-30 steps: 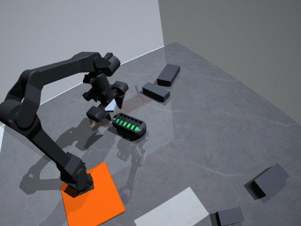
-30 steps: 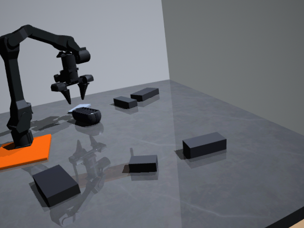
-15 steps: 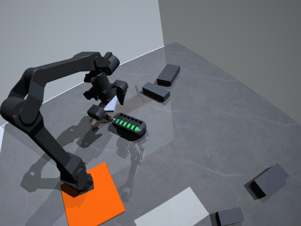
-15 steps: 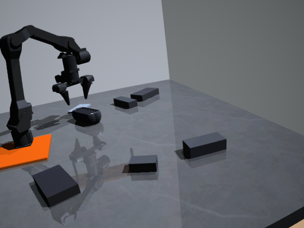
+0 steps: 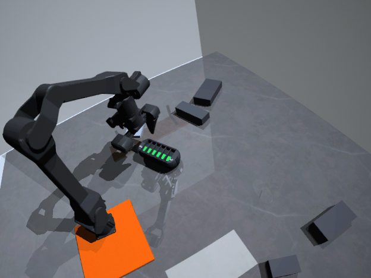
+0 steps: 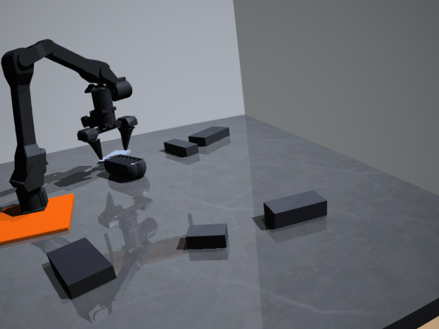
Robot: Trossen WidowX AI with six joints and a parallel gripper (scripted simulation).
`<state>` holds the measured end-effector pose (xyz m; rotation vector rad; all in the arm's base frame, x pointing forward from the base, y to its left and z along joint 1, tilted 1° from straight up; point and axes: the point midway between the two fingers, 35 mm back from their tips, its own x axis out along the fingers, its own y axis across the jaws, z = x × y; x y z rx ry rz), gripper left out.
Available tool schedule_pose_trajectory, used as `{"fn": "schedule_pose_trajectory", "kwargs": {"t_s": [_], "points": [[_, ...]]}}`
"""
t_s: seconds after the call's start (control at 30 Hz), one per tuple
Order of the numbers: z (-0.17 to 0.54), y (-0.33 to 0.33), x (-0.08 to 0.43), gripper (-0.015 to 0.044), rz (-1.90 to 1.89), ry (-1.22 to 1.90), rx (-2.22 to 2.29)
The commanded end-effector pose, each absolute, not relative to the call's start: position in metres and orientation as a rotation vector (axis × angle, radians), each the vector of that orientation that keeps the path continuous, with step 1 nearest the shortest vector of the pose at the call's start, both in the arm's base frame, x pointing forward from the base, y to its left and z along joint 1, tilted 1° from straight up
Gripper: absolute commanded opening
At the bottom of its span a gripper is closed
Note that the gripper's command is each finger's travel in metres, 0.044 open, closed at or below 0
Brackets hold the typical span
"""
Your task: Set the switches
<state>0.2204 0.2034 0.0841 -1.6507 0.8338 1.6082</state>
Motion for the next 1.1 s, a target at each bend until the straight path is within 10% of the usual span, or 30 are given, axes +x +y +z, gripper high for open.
{"fn": "schedule_pose_trajectory", "kwargs": {"t_s": [0.0,0.37,1.07], "points": [[0.075,0.202,0.219,0.044,1.611,0.844,-1.645],[0.06,0.201,0.218,0.044,1.611,0.844,-1.645],[0.06,0.202,0.219,0.0163,1.611,0.844,-1.645]]}}
